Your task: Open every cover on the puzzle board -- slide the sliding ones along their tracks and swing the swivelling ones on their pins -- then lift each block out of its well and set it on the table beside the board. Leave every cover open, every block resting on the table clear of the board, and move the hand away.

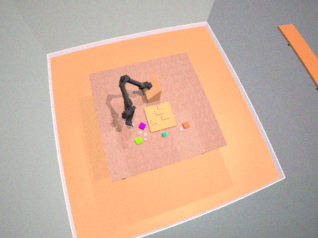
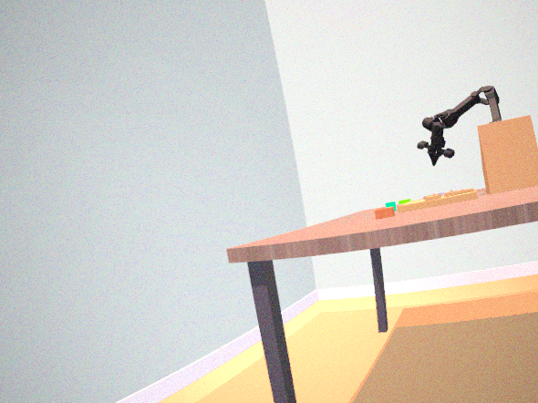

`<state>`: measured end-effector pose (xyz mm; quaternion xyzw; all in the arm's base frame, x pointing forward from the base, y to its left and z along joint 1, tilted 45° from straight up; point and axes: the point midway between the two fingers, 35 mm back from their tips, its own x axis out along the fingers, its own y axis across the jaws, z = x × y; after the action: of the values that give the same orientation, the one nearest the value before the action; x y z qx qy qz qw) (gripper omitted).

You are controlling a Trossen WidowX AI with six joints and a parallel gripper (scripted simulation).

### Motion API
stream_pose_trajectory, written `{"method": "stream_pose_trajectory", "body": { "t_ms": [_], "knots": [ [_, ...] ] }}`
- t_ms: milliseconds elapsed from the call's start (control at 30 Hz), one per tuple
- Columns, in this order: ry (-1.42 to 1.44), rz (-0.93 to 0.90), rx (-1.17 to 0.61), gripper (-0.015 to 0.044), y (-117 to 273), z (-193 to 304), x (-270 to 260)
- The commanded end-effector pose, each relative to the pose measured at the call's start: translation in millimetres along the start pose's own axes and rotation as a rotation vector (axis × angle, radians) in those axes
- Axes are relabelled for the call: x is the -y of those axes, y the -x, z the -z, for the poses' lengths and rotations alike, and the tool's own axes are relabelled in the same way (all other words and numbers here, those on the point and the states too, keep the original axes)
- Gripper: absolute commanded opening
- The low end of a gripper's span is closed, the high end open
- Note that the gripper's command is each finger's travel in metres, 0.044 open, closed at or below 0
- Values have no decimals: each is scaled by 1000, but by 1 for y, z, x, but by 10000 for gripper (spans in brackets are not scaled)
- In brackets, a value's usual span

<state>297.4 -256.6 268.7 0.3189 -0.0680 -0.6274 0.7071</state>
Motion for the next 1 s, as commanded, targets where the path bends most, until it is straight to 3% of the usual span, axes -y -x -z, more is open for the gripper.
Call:
{"method": "stream_pose_trajectory", "body": {
  "t_ms": [0, 967],
  "knots": [
    [122, 19, -48, 0, -3, 24, 3],
    [1070, 74, -378, 0, 15, 173, 54]
  ]
}}
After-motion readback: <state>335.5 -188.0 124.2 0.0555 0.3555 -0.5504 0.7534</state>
